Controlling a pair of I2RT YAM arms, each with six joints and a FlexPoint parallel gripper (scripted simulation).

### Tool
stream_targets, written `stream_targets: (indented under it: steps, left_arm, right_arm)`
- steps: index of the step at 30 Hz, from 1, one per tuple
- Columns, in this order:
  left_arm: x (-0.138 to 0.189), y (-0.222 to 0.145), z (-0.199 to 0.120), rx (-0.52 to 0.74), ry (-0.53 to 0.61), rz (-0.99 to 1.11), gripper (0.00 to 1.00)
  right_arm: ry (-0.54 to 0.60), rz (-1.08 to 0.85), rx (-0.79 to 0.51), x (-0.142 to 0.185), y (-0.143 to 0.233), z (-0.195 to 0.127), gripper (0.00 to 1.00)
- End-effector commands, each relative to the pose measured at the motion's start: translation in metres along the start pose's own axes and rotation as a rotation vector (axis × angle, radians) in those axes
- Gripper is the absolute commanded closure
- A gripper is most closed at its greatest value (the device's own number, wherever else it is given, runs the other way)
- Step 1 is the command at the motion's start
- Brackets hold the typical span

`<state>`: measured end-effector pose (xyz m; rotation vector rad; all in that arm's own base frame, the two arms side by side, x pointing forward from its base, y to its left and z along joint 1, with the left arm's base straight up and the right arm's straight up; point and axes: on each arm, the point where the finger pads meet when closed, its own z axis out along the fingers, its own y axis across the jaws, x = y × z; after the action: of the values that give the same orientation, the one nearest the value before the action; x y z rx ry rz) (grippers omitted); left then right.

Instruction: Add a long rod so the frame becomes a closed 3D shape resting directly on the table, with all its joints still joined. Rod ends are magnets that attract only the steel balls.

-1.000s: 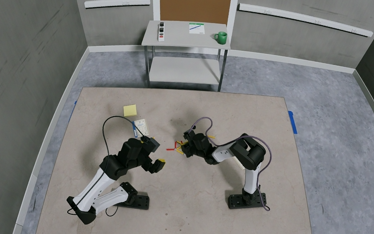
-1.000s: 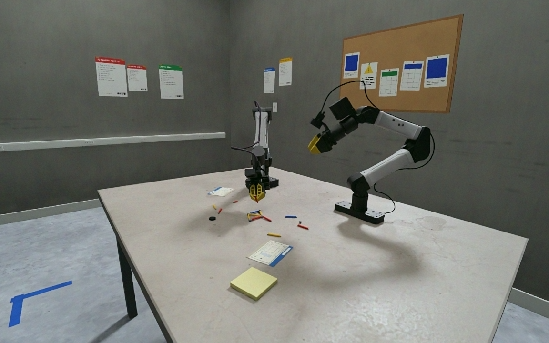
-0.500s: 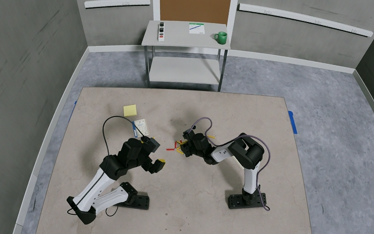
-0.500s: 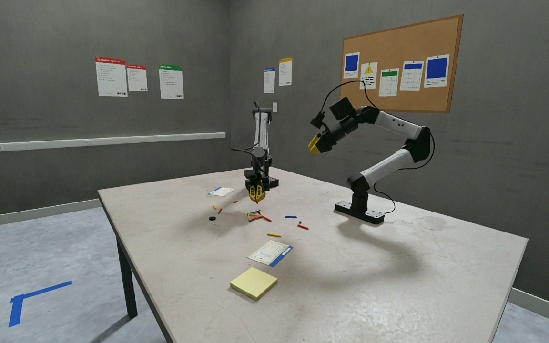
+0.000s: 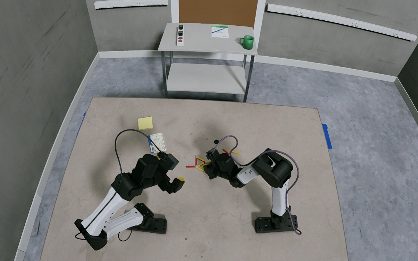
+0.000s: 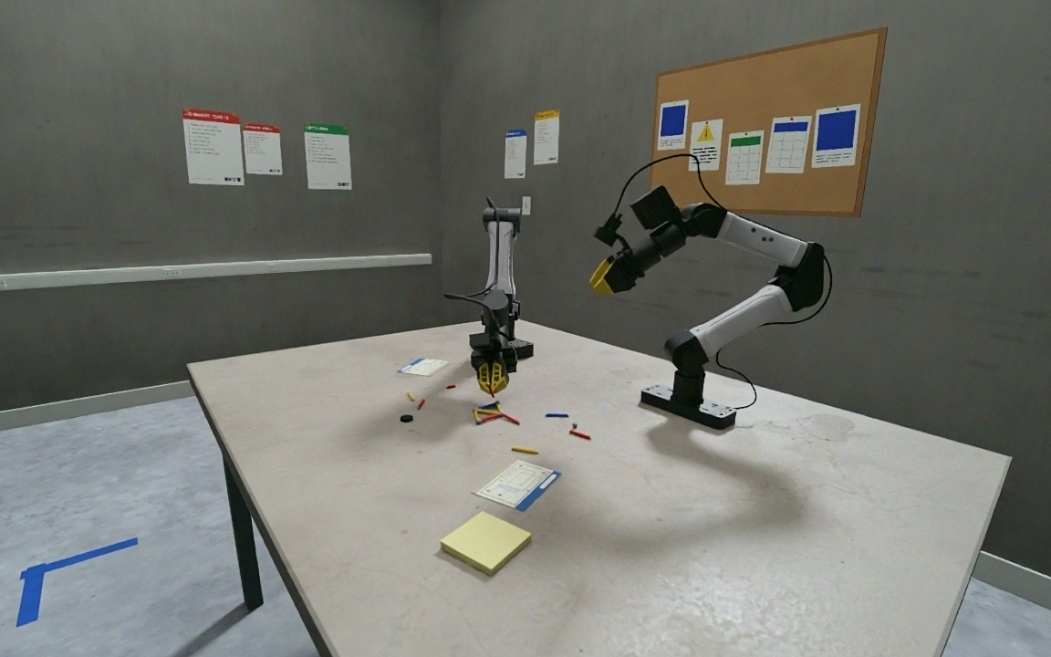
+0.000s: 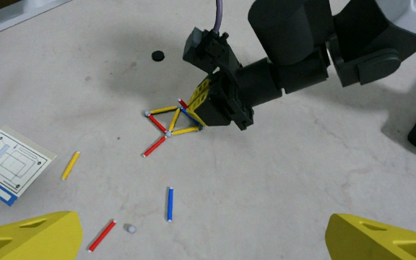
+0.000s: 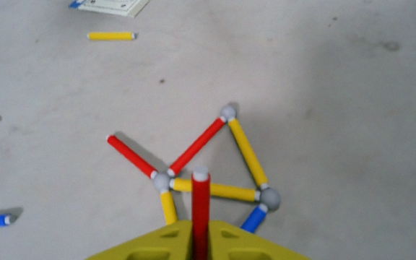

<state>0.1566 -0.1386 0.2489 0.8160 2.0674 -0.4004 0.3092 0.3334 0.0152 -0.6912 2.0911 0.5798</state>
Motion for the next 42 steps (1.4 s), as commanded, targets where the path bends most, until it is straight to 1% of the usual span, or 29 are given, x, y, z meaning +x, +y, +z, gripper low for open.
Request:
stream_targets:
  steps: [1,19,22,25,28,32,42]
  left_arm:
    - [-0.003,0.0,-0.001,0.001,-0.006,0.001,0.0]
    - [-0.003,0.0,-0.001,0.001,-0.006,0.001,0.0]
    - [-0.003,0.0,-0.001,0.001,-0.006,0.001,0.0]
    - [-0.003,0.0,-0.001,0.001,-0.006,0.001,0.0]
    - [-0.003,0.0,-0.001,0.001,-0.006,0.001,0.0]
    - [-0.003,0.0,-0.001,0.001,-0.006,0.001,0.0]
    - [-0.003,0.0,-0.001,0.001,-0.006,0.001,0.0]
  right_arm:
    - [-0.03,0.004,-0.002,-0.001,0.004,0.001,1.0]
    - [-0.042,0.004,-0.005,-0.003,0.005,0.001,1.0]
    - [-0.047,-0.001,-0.01,-0.007,0.005,-0.001,1.0]
    - [-0.033,0.004,-0.003,0.004,0.004,0.001,1.0]
    - [-0.036,0.004,-0.003,0.004,0.004,0.001,1.0]
    - [-0.032,0.004,-0.002,0.013,0.004,0.001,1.0]
    - [-0.052,0.004,-0.008,0.006,0.006,0.0,1.0]
